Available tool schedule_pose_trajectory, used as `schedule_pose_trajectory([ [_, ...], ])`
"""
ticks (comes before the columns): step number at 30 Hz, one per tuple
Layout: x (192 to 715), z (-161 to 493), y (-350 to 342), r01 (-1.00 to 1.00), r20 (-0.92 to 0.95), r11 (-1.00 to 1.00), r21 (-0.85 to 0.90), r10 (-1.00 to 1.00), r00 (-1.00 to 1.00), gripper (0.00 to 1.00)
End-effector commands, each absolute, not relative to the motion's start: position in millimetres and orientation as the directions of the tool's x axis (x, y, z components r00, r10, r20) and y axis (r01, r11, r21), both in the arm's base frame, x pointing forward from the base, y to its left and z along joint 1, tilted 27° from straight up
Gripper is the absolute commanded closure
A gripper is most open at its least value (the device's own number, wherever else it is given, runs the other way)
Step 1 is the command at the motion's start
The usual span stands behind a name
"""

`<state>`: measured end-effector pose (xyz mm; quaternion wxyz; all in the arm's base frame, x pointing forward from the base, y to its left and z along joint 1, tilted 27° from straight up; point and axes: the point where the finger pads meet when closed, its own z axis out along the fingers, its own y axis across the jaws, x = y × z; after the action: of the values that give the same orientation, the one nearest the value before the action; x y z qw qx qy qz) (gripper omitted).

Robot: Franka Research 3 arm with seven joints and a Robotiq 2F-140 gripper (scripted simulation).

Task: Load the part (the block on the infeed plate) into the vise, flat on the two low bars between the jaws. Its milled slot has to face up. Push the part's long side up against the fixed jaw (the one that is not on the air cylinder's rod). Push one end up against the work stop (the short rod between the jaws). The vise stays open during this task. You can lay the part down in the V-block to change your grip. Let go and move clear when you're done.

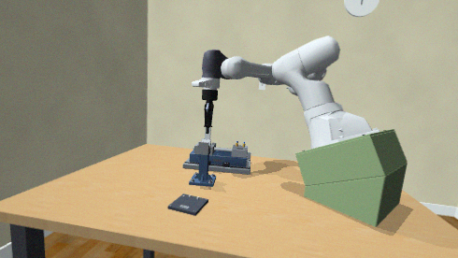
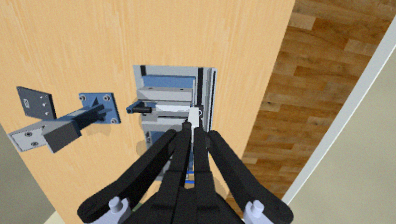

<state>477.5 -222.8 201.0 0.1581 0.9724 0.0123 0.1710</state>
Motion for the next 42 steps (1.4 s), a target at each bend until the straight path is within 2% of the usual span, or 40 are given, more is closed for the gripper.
schedule_pose_trajectory([
  [1, 477.6, 199.3, -220.2, -0.035, 0.329, -0.95, 0.31, 0.073, 0.941, 1.0],
  [42, 477.9, 196.0, -210.3, -0.035, 0.329, -0.95, 0.31, 0.073, 0.941, 1.0],
])
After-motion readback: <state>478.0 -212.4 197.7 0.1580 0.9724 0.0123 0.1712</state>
